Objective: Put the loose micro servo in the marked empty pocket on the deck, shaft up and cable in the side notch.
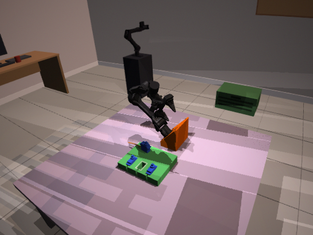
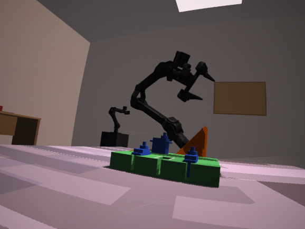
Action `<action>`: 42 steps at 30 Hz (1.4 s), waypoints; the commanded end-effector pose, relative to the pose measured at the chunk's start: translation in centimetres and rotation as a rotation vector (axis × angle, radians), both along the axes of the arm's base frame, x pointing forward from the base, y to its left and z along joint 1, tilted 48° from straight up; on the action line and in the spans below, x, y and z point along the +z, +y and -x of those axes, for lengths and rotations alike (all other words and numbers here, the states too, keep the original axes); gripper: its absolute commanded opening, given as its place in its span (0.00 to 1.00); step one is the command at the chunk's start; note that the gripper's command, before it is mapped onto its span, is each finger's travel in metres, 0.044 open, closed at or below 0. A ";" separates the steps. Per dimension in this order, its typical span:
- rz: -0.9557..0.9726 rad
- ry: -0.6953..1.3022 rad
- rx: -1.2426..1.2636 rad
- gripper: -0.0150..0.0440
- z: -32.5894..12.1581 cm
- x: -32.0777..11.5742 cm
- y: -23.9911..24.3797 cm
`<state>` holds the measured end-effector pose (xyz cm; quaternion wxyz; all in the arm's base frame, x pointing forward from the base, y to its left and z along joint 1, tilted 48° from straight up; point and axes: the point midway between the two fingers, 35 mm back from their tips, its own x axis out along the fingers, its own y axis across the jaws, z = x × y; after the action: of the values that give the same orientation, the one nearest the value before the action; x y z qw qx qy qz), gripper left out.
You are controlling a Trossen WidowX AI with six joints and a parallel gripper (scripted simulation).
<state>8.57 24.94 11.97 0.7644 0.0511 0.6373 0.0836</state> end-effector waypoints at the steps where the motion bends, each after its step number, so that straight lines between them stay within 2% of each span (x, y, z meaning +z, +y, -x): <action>1: 0.049 -0.008 -0.129 1.00 -1.3 -0.5 -1.2; 23: 0.280 -0.114 -0.844 1.00 -6.8 -1.6 -9.5; 42: 0.463 -0.330 -1.425 1.00 -9.4 -0.7 -17.5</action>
<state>17.60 8.62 11.07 0.7195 0.2683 0.3644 -0.5268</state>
